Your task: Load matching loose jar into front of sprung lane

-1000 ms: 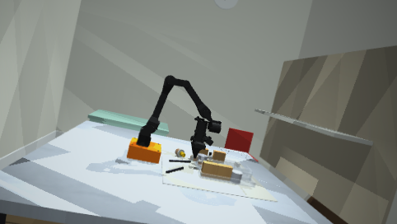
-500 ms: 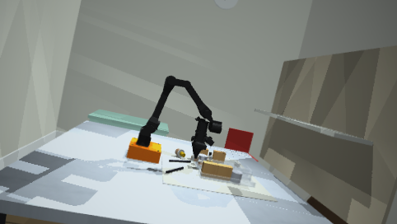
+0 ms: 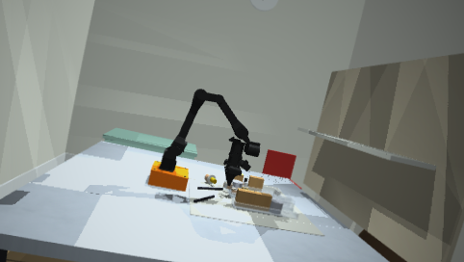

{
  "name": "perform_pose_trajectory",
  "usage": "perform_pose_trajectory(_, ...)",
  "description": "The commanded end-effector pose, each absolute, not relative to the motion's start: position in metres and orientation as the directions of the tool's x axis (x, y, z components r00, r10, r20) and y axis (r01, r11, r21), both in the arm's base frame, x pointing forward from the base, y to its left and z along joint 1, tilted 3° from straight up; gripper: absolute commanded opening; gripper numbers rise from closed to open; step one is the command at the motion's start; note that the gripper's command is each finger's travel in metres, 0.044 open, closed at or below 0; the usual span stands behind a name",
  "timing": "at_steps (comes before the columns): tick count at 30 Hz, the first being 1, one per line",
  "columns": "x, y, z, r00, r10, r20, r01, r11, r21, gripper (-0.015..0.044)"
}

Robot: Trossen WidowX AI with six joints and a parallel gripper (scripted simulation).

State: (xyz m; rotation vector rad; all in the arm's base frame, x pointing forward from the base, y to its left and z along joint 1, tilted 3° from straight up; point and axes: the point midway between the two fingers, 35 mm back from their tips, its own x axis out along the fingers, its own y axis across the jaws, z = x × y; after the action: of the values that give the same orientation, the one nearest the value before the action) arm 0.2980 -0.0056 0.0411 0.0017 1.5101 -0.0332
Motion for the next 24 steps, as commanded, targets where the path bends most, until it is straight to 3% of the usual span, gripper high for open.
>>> perform_pose_trajectory(1,0.3039,-0.0058,0.0424,0.073,-0.022,-0.997,0.027,0.999,-0.020,0.0000)
perform_pose_trajectory(24,0.3119,-0.0060,0.0430,0.074,-0.022,-0.997,0.027,0.999,-0.020,0.0000)
